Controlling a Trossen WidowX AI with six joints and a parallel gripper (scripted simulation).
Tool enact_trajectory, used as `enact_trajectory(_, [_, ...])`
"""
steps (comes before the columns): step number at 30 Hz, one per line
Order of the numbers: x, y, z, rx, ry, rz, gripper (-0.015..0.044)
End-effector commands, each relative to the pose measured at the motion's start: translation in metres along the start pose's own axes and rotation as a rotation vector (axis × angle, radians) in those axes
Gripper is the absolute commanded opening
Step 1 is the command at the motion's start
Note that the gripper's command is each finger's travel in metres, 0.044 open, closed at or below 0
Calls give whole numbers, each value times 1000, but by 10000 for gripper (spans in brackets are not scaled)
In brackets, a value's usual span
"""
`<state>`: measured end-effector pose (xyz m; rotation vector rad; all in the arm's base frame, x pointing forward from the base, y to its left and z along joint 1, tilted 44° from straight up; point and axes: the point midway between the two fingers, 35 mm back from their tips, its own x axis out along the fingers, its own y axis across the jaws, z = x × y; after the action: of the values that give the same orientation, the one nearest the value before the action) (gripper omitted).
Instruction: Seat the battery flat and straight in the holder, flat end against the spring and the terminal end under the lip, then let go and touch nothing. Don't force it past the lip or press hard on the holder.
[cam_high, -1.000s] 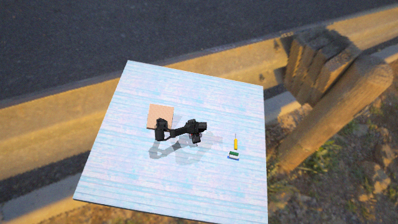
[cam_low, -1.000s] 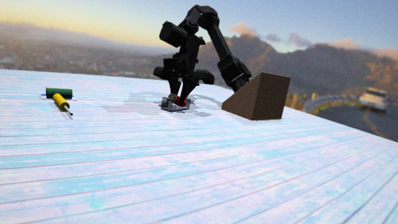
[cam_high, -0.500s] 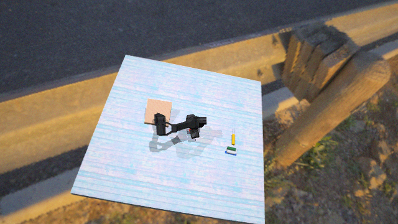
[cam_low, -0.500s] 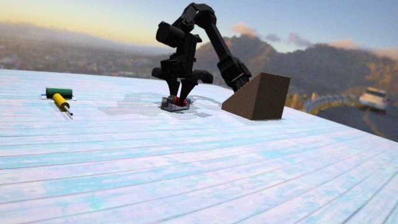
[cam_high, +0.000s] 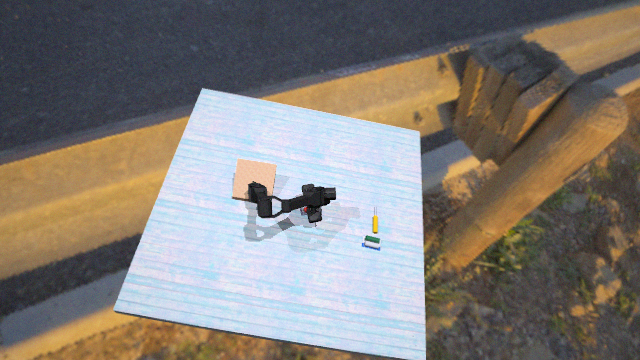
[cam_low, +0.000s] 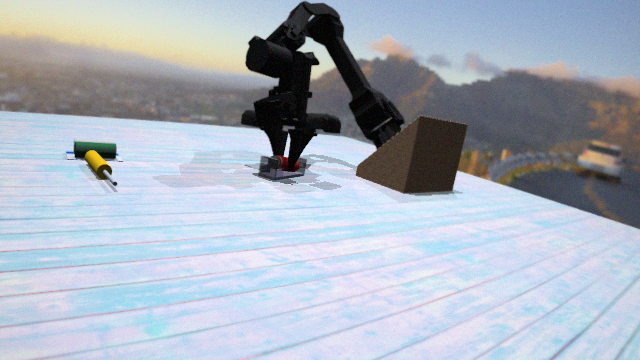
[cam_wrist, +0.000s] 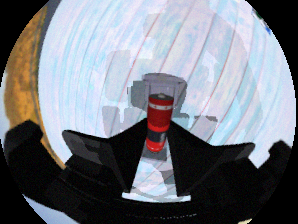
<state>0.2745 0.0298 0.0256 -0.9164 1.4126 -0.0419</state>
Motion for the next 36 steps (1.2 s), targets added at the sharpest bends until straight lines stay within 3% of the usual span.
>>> enact_trajectory(1, [3, 1, -2, -6, 38, -1, 86])
enact_trajectory(36, [5, -1, 6, 4, 179, 10, 86])
